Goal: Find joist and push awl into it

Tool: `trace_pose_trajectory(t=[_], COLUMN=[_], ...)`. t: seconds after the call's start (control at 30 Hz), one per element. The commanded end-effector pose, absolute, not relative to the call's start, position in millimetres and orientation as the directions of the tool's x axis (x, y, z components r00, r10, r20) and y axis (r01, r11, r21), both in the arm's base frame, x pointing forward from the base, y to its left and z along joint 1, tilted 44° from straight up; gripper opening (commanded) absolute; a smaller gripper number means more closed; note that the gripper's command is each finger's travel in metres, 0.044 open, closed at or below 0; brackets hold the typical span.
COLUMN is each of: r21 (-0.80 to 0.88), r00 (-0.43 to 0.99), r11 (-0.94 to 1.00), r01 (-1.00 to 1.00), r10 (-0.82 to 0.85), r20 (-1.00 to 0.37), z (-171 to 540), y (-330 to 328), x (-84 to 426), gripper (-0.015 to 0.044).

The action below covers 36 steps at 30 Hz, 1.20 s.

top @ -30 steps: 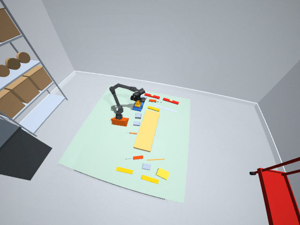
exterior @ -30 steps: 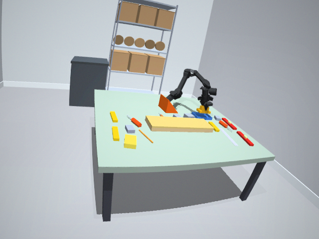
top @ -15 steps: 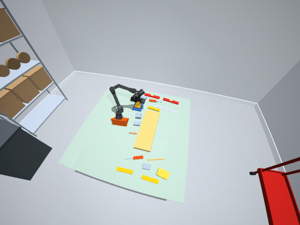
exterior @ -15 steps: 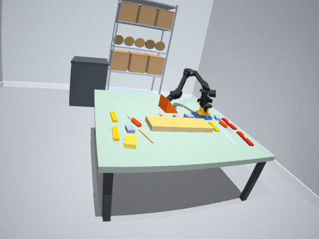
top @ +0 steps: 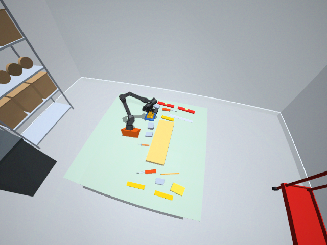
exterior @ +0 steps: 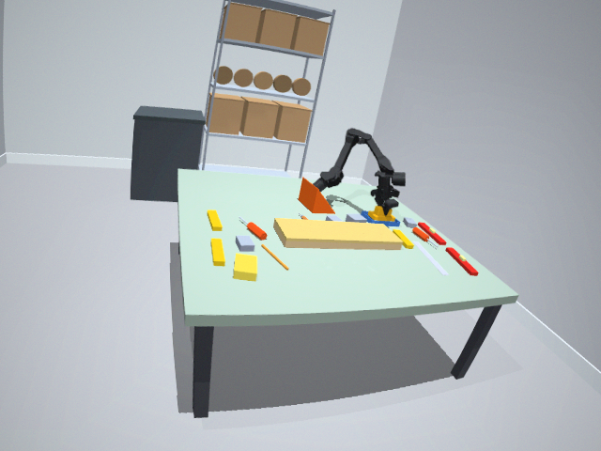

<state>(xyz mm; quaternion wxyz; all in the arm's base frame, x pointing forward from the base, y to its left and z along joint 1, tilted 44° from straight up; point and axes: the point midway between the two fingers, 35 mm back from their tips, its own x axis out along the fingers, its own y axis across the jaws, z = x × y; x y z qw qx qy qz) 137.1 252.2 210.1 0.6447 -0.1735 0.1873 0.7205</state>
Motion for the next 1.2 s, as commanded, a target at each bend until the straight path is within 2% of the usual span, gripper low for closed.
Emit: trace_pose_trajectory(t=[0.0,0.23,0.63,0.8,1.03,1.17], r21=[0.053,0.053,0.049,0.046,0.051,0.102], r00=[-0.108,-0.108,-0.110,-0.112,-0.110,-0.081], r11=[-0.095,-0.094,-0.099,-0.103,-0.098,-0.030], r01=[-0.994,-0.994,-0.994,-0.994,-0.994,-0.994], r10=[0.863,0.864,0.864,0.854,0.861,0.837], r20=[-0.494,-0.493,-0.491,-0.508,-0.497,-0.542], z=[204,201,203,221,269,238], y=[256,258,258,238,193,198], x=[136,136,135,144,146,169], gripper=[0.0000,0.0000,0.0315,0.0440,0.0440,0.0440])
